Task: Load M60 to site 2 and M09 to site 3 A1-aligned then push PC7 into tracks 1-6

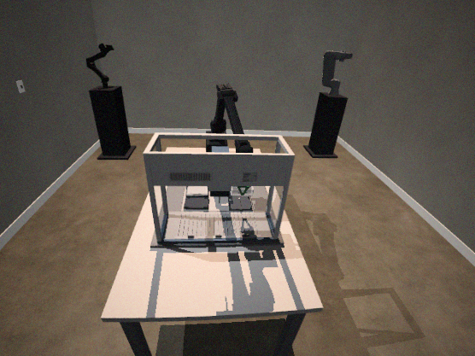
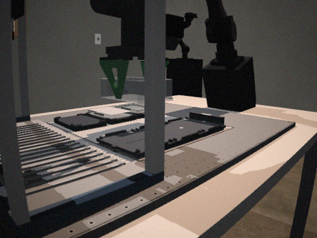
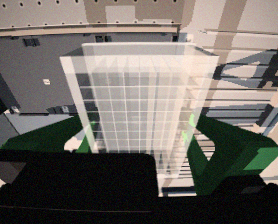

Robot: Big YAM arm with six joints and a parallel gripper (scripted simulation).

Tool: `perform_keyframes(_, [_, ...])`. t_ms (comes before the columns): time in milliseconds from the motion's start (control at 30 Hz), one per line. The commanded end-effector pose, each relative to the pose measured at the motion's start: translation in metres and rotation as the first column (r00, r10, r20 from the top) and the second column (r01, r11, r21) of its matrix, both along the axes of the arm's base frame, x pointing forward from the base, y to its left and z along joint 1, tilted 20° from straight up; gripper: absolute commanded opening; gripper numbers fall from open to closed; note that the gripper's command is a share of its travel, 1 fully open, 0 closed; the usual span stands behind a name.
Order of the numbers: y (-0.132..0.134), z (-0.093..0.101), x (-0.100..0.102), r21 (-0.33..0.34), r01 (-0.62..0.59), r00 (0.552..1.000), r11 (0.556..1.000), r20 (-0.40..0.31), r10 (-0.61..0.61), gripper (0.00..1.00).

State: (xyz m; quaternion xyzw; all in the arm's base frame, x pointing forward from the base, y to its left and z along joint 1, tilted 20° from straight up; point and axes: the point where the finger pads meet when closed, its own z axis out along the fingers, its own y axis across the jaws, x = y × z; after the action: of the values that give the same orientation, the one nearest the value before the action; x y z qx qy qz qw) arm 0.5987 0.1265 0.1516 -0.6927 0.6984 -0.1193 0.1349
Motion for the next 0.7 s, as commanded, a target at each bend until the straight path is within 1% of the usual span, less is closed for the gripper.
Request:
perform_keyframes(0, [-0.008, -0.001, 0.004, 0.002, 0.026, 1.000, 1.000, -0.006, -0.026, 0.00])
perform_keyframes(233, [-0.009, 0.001, 0.004, 0.002, 0.022, 1.000, 1.000, -0.002, -0.022, 0.00])
perform_keyframes(267, [0.000, 0.021, 0.008, 0.011, 0.004, 0.999, 1.000, 0.040, -0.004, 0.00])
perform_keyframes(333, [0.000, 0.021, 0.008, 0.011, 0.004, 0.999, 1.000, 0.040, -0.004, 0.00])
perform_keyframes(367, [-0.009, 0.002, 0.004, 0.002, 0.020, 1.000, 1.000, 0.000, -0.020, 0.00])
perform_keyframes(433, [-0.009, 0.002, 0.004, 0.002, 0.020, 1.000, 1.000, 0.000, -0.020, 0.00])
perform_keyframes(467, [-0.009, -0.006, 0.006, 0.003, 0.019, 1.000, 1.000, 0.003, -0.019, 0.00])
perform_keyframes(567, [-0.008, -0.009, 0.013, 0.004, 0.014, 1.000, 1.000, 0.015, -0.014, 0.00])
perform_keyframes(667, [-0.009, -0.021, 0.011, 0.000, 0.011, 1.000, 1.000, 0.004, -0.011, 0.00])
